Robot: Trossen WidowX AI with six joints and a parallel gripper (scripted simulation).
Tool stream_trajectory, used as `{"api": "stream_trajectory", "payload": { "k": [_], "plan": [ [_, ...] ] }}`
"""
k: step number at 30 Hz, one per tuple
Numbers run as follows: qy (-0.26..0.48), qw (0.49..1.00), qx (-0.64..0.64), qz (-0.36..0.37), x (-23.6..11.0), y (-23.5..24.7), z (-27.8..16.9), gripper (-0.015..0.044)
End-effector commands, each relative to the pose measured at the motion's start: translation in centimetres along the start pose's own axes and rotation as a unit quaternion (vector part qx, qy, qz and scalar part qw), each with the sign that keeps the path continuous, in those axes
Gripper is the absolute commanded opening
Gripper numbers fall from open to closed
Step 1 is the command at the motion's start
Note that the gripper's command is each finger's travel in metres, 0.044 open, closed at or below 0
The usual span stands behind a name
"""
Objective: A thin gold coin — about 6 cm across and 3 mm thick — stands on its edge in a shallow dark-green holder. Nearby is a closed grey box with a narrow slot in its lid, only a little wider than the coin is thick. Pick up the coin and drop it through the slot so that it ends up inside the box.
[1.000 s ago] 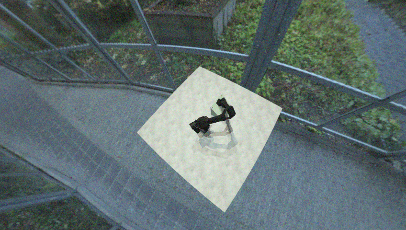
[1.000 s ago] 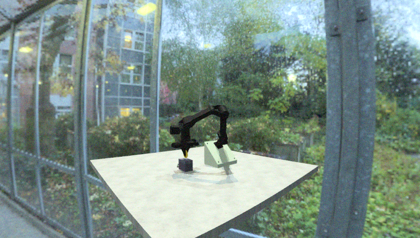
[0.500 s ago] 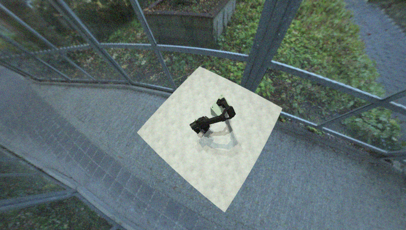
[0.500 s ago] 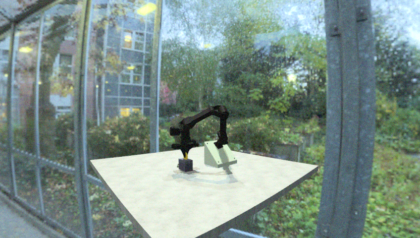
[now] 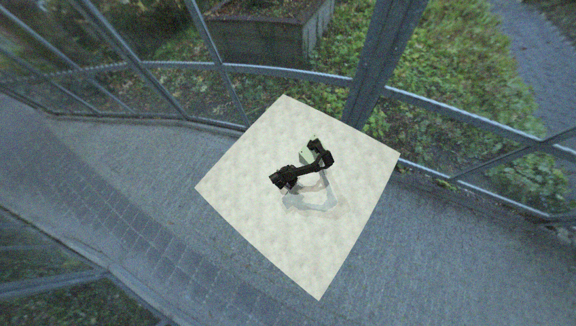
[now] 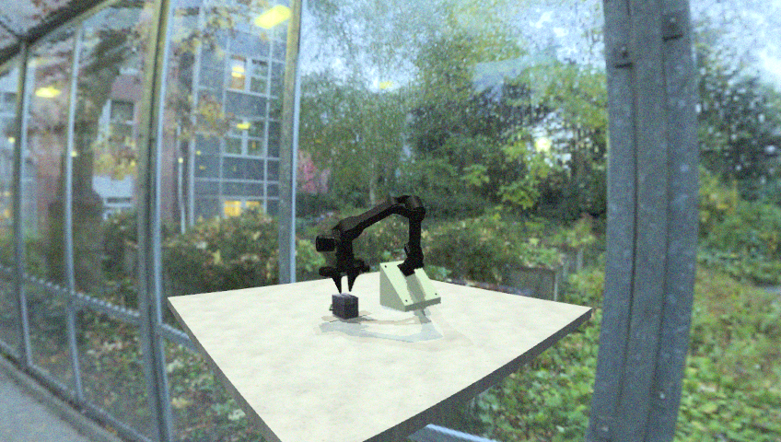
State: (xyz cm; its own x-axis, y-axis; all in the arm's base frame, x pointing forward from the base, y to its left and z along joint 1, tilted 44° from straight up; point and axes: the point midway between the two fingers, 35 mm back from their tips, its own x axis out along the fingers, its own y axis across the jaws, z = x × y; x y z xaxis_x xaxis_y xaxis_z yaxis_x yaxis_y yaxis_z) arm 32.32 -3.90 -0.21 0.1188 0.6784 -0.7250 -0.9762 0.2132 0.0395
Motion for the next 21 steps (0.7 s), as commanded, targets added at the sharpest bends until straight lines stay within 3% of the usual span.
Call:
{"api": "stream_trajectory", "payload": {
  "k": [1, 6, 8, 11, 21],
  "plan": [
    [0.001, 1.000, -0.003, -0.002, -1.3, -0.1, 0.0, 0.0266],
    [0.001, 1.000, -0.002, -0.002, -1.9, -0.1, -0.1, 0.0397],
    [0.000, 1.000, 0.000, 0.000, -3.8, 0.1, -0.1, 0.0440],
    [-0.003, 1.000, 0.003, 0.001, -5.8, 0.4, 0.0, 0.0440],
    [-0.003, 1.000, 0.003, 0.001, -5.8, 0.4, 0.0, 0.0440]
  ]
}}
